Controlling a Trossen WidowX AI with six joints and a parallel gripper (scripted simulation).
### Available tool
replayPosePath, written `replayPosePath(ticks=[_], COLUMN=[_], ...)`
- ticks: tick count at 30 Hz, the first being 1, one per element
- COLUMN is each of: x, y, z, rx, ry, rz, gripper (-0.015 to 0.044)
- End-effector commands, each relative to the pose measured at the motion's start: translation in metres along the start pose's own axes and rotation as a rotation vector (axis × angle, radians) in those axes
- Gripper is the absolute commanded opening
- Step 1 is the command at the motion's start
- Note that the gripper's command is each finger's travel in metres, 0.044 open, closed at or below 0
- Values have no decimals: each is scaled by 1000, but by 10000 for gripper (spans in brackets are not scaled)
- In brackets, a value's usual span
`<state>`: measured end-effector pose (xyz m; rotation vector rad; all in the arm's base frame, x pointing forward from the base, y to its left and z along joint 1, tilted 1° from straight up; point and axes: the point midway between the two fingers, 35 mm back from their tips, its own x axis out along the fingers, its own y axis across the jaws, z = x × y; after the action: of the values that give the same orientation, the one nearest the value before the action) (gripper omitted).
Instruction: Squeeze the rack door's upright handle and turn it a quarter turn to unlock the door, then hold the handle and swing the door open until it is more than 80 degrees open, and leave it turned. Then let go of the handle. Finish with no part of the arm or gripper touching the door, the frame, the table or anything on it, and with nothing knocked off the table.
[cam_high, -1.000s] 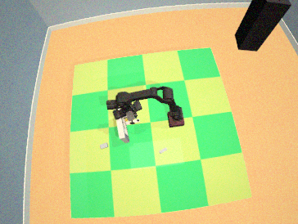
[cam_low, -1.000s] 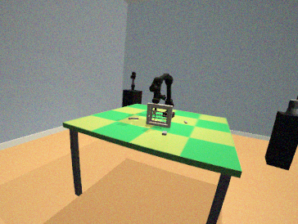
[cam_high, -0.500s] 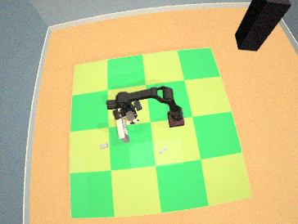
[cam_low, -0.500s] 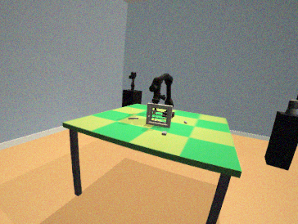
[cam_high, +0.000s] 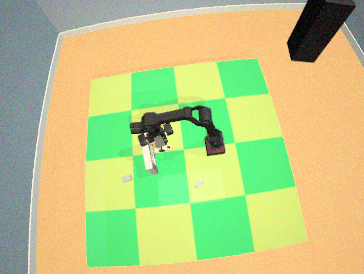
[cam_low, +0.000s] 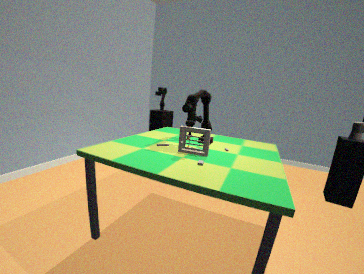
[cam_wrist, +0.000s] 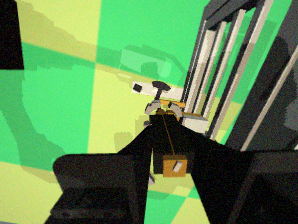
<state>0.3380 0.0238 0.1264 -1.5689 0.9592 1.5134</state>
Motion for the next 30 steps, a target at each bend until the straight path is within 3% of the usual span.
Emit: replayPosePath(ticks=[1,30], x=[1,1], y=[0,30], z=[1,23], rx=[12,589], ry=[-4,-5], rz=[1,4], gripper=[27,27])
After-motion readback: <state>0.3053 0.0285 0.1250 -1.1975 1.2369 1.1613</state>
